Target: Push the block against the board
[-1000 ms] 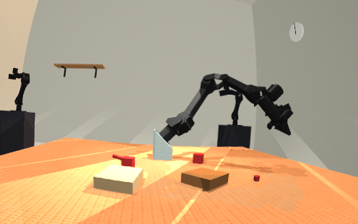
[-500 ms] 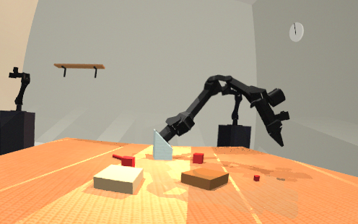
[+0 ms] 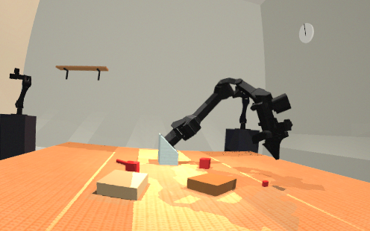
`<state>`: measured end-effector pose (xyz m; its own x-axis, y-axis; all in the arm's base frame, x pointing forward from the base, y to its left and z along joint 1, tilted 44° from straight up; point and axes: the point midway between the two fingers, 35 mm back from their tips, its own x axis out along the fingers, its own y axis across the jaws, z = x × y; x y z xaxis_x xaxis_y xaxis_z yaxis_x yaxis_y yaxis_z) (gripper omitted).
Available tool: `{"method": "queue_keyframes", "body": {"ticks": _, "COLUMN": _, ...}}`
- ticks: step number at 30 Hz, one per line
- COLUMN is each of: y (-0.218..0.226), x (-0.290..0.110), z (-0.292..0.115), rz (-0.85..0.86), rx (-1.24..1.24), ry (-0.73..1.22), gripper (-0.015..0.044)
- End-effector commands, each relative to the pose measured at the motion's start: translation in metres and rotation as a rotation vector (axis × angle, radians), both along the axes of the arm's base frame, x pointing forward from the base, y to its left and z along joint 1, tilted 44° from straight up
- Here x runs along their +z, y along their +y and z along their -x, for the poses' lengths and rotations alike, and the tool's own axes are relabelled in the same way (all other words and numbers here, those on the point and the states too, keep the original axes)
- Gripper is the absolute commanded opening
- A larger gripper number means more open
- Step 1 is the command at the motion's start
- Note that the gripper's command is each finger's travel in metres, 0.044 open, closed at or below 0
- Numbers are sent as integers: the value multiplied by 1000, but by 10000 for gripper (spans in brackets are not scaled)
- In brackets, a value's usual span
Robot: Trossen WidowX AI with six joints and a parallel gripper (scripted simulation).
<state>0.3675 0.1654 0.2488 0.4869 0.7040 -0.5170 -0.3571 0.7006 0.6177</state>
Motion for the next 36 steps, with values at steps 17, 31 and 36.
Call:
{"method": "queue_keyframes", "body": {"ticks": 17, "y": -68, "x": -86, "z": 5, "rz": -113, "rx": -308, "ry": 574, "gripper": 0}}
{"method": "queue_keyframes", "body": {"ticks": 31, "y": -111, "x": -130, "z": 26, "rz": -232, "rx": -549, "ry": 970, "gripper": 0}}
{"method": "queue_keyframes", "body": {"ticks": 36, "y": -124, "x": -143, "z": 36, "rz": -282, "rx": -636, "ry": 1111, "gripper": 0}}
